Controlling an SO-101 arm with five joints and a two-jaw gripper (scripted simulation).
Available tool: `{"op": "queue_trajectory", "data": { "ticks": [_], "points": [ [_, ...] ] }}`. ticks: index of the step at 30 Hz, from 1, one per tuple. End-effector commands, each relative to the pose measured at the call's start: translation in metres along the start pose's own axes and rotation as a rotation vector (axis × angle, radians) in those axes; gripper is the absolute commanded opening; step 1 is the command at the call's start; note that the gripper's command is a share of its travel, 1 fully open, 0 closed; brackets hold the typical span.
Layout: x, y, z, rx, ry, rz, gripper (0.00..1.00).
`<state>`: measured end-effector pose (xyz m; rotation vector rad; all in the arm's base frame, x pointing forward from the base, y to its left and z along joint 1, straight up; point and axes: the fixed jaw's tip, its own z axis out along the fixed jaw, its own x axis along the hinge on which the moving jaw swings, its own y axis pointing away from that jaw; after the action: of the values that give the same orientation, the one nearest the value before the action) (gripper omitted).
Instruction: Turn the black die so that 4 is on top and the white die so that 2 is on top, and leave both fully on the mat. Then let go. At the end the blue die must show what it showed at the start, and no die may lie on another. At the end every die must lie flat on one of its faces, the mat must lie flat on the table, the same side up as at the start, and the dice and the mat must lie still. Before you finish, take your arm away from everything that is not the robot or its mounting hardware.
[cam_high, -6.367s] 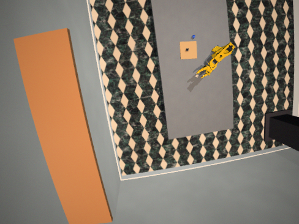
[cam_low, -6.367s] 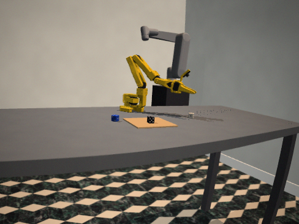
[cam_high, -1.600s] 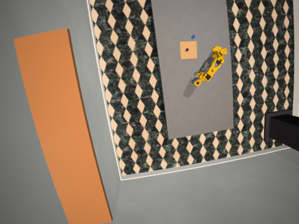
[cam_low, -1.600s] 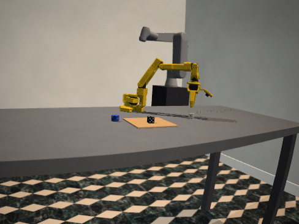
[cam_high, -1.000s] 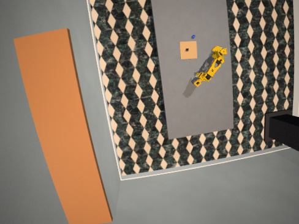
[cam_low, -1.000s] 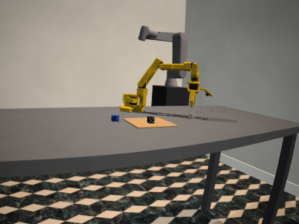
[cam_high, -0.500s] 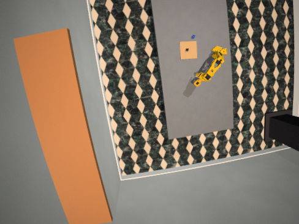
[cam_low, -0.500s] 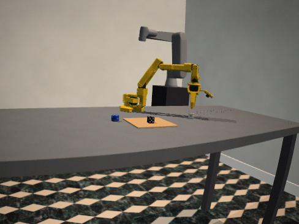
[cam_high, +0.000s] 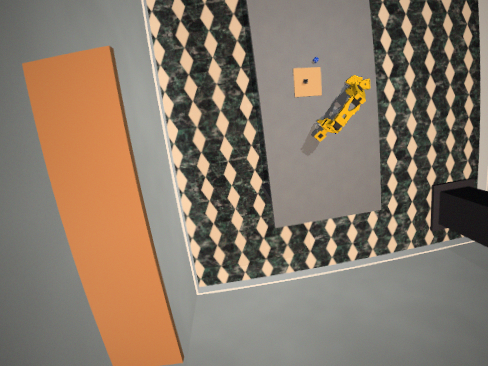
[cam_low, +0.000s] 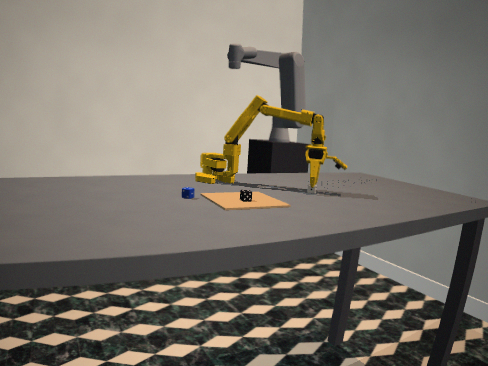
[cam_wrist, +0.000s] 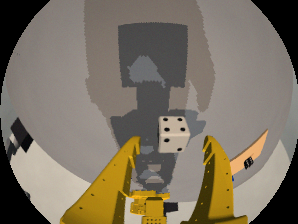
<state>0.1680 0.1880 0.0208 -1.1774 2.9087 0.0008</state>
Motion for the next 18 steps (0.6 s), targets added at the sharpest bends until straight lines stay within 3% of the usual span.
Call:
{"op": "queue_trajectory", "data": {
  "ticks": [1, 18],
  "points": [
    [-0.0047, 0.0024, -0.0026, -0.003, -0.042, 0.000, 0.28],
    [-0.0043, 0.0023, 0.0018, -0.003, -0.042, 0.000, 0.28]
  ]
}}
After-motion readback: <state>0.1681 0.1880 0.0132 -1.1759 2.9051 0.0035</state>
